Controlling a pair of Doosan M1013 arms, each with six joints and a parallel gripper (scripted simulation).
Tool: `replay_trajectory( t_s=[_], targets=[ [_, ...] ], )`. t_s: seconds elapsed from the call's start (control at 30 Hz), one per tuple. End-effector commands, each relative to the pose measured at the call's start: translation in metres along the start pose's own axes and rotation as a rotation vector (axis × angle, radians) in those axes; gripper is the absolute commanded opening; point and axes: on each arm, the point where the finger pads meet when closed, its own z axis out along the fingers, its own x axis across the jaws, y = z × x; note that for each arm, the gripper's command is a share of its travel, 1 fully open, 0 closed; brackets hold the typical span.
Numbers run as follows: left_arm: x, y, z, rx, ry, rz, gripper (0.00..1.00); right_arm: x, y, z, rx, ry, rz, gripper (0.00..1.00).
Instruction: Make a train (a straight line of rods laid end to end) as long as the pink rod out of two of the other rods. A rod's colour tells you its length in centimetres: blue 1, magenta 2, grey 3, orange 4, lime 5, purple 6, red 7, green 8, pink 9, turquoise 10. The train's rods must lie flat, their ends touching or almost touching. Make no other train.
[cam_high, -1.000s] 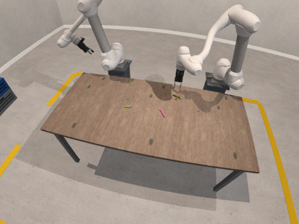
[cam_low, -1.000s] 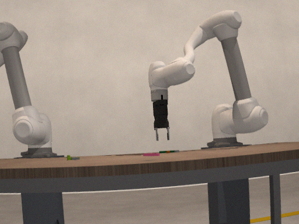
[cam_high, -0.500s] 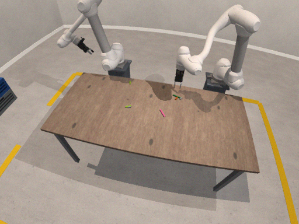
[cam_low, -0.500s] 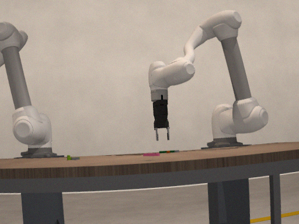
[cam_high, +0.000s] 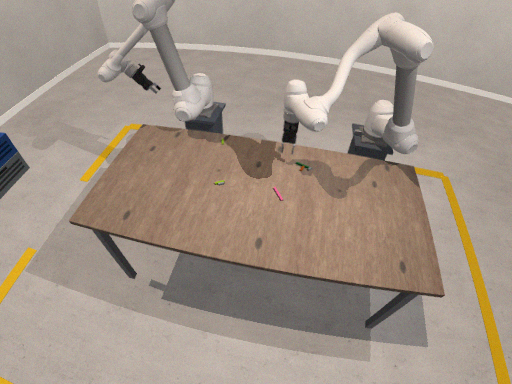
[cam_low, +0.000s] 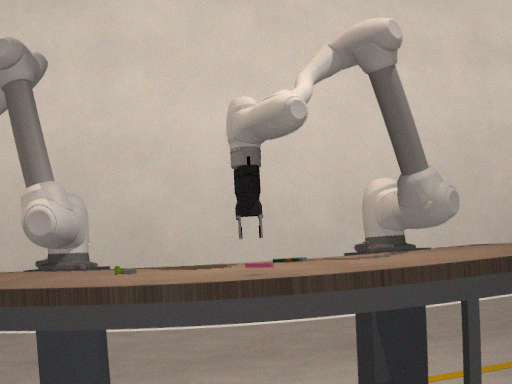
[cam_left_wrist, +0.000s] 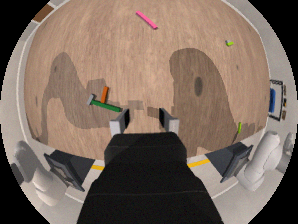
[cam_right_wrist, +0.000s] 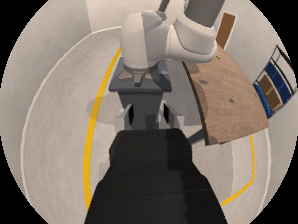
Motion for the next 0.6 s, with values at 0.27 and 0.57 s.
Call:
replay_trajectory(
  t_s=[0.27, 0.57],
  targets=[
    [0.099, -0.071, -0.002, 0.0, -0.001, 0.0, 1.0, 0.0, 0.0, 0.0, -0.001, 0.0, 0.0, 1.0],
    [0.164, -0.119, 0.005, 0.0, -0.001, 0.0, 1.0, 0.0, 0.0, 0.0, -0.001, 0.0, 0.0, 1.0]
  ],
)
